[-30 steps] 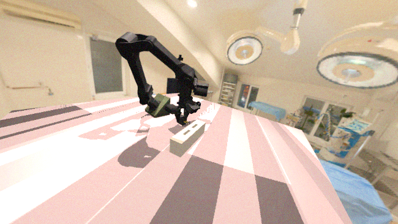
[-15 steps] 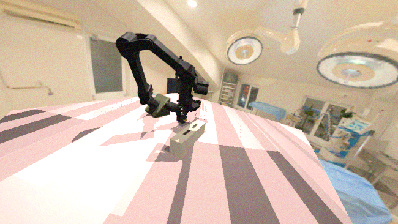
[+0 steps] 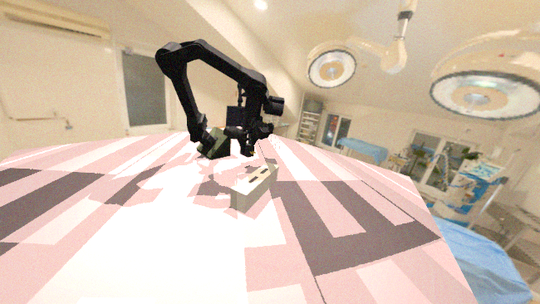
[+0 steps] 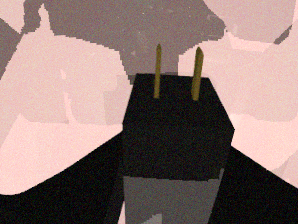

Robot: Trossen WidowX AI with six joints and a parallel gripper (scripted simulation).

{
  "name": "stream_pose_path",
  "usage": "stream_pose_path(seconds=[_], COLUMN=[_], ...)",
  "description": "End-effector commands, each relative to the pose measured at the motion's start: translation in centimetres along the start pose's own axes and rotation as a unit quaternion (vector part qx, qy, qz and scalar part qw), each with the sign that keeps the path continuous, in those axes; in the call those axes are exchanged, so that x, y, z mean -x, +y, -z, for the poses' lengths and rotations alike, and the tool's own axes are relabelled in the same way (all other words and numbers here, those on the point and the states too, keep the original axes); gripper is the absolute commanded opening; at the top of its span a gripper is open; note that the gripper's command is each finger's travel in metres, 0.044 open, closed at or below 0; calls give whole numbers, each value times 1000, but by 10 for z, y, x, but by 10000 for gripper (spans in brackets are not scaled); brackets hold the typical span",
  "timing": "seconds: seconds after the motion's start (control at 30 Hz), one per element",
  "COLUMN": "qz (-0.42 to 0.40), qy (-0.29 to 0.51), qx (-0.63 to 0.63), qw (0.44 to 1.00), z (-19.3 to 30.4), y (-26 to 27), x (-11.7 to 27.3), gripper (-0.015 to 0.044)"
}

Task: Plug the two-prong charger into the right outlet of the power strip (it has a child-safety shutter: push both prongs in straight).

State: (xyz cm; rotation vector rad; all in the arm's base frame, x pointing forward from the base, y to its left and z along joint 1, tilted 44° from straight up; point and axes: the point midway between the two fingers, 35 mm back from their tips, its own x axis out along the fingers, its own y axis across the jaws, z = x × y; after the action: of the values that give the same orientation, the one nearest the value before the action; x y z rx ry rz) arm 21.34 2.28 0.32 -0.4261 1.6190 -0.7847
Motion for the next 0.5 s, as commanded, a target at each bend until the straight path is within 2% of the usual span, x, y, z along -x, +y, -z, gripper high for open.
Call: stream_pose_path(seconds=[0.0,0.47], qz=[-5,-11], qy=[-1,-4], qx=[4,32], qw=[1000,999], z=[-4,-18], y=[-6,-31], x=[1,-6], gripper=[0,0])
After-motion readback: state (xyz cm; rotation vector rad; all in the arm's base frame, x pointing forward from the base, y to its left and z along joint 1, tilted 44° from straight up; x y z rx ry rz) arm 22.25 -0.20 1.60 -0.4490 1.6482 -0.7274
